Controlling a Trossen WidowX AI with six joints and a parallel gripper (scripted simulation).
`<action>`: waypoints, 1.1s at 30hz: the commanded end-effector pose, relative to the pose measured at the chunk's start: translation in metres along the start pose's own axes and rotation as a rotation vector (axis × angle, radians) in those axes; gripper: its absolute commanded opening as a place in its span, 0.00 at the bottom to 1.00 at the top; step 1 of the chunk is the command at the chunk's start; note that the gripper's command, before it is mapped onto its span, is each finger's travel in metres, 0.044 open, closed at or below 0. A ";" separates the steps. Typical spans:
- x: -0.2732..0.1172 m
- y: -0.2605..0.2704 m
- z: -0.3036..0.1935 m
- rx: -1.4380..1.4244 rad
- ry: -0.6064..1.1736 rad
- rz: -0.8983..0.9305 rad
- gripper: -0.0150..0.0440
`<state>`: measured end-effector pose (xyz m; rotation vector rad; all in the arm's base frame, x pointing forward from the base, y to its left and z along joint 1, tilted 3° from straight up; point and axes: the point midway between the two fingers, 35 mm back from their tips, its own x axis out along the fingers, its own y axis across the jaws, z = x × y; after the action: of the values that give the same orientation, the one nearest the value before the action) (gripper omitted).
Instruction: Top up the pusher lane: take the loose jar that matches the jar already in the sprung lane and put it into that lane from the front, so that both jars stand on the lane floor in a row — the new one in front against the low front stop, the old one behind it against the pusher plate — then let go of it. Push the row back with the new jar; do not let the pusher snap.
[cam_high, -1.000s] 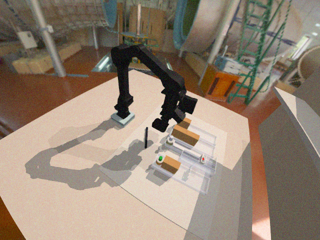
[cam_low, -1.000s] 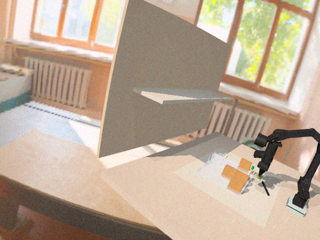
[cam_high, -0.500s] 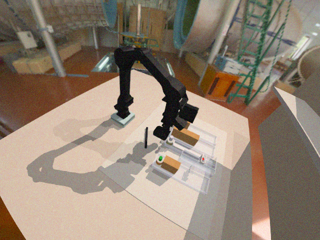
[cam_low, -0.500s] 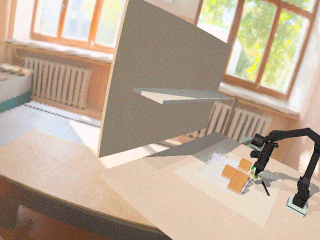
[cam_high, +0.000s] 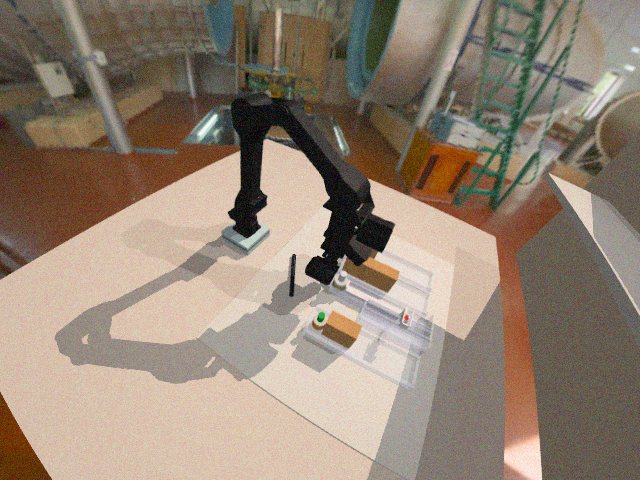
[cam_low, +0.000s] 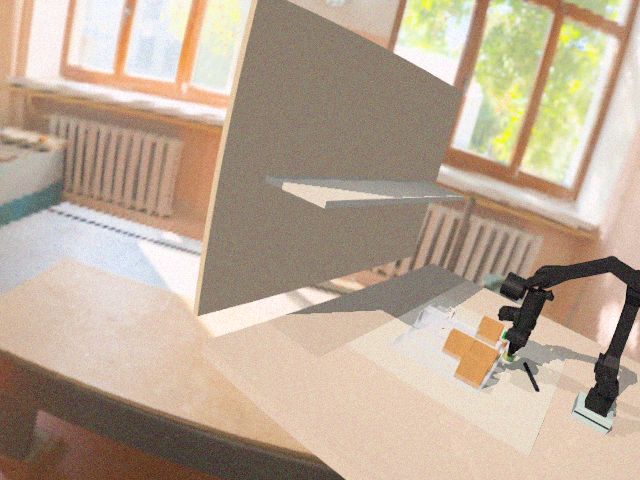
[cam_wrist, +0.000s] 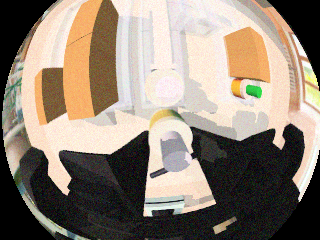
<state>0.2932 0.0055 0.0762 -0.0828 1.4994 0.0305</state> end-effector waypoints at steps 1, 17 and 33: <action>0.000 0.000 0.003 -0.006 -0.004 0.004 0.25; 0.000 0.000 0.010 -0.006 -0.005 0.004 0.25; -0.001 0.000 0.017 -0.006 -0.006 0.004 0.25</action>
<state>0.3004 0.0059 0.0738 -0.0837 1.5232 0.0314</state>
